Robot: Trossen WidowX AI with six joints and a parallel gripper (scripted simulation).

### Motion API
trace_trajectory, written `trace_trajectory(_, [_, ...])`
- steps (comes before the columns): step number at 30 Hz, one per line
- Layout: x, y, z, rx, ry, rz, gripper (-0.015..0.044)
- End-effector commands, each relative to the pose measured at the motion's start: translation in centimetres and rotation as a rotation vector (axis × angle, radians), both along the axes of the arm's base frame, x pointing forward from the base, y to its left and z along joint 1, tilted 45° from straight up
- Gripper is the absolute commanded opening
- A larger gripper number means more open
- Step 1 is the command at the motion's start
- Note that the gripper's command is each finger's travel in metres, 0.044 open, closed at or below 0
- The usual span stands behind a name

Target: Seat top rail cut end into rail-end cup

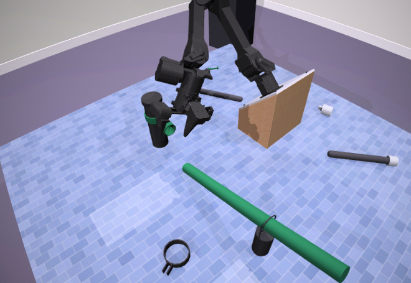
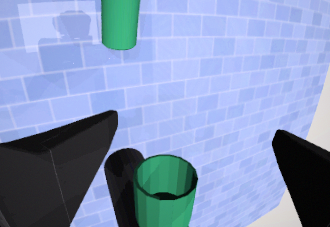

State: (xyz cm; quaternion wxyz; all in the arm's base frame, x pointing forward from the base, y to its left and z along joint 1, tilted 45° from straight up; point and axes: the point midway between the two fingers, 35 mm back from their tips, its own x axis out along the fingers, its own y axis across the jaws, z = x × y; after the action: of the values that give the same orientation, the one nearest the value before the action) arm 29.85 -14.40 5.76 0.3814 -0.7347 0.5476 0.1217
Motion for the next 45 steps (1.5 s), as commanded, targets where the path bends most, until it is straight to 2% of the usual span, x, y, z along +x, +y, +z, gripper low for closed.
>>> trace_trajectory(1, [0.8,1.8,-0.4,0.082,-0.113,-0.094,0.044])
trace_trajectory(15, [2.1,11.1,-1.6,0.451,-0.733,-0.656,0.044])
trace_trajectory(24, [1.9,14.6,-1.6,0.57,-0.98,-0.848,0.044])
trace_trajectory(41, [1.9,14.7,-1.6,0.575,-0.992,-0.856,0.044])
trace_trajectory(45, [2.4,14.4,-2.6,0.481,-0.833,-0.791,0.044])
